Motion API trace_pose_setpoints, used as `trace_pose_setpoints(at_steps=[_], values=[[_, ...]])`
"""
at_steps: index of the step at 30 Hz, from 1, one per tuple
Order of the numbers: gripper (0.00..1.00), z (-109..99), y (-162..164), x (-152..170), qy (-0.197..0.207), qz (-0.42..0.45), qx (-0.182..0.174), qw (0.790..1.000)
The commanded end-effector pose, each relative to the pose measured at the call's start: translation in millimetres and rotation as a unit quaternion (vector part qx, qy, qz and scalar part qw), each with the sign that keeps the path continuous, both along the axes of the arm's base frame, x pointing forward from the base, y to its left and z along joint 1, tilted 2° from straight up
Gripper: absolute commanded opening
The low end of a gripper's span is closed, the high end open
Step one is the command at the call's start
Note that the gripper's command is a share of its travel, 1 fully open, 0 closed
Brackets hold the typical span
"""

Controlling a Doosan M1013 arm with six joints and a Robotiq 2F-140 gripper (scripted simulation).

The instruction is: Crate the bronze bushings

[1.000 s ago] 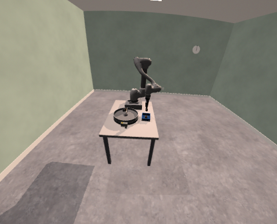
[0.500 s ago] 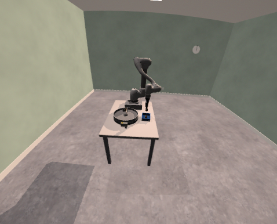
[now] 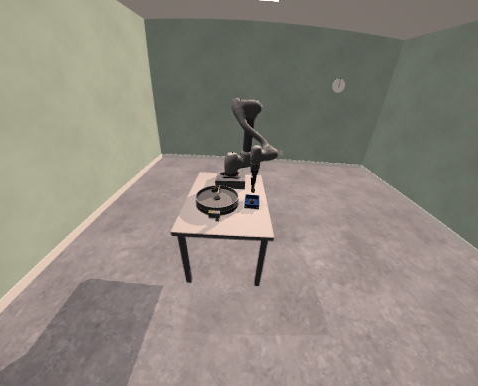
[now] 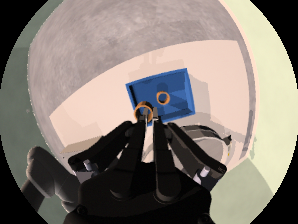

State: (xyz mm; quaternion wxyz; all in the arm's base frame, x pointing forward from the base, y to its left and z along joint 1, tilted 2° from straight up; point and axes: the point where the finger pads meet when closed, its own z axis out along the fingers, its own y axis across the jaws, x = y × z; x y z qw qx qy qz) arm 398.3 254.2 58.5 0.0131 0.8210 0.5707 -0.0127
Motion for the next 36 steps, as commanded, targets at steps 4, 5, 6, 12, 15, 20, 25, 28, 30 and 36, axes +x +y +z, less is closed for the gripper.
trace_pose_setpoints(at_steps=[4,5,6,12,15,20,25,28,30,36], values=[[0.00,-37.1,-1.2,-0.1,0.000,0.000,0.000,1.000],[0.00,-41.8,-1.4,-0.1,0.000,0.000,0.000,1.000],[0.00,-45.9,-1.5,-0.1,0.000,0.000,0.000,1.000],[0.00,-54.4,-1.8,-0.1,0.000,0.000,0.000,1.000],[0.00,-54.9,-1.8,-0.1,0.000,0.000,0.000,1.000],[0.00,-54.9,-1.8,-0.1,0.000,0.000,0.000,1.000],[0.00,-54.9,-1.8,-0.1,0.000,0.000,0.000,1.000],[0.00,-54.9,-1.8,-0.1,0.000,0.000,0.000,1.000],[0.00,-54.9,-1.8,-0.1,0.000,0.000,0.000,1.000],[0.00,-54.9,-1.8,-0.1,0.000,0.000,0.000,1.000]])
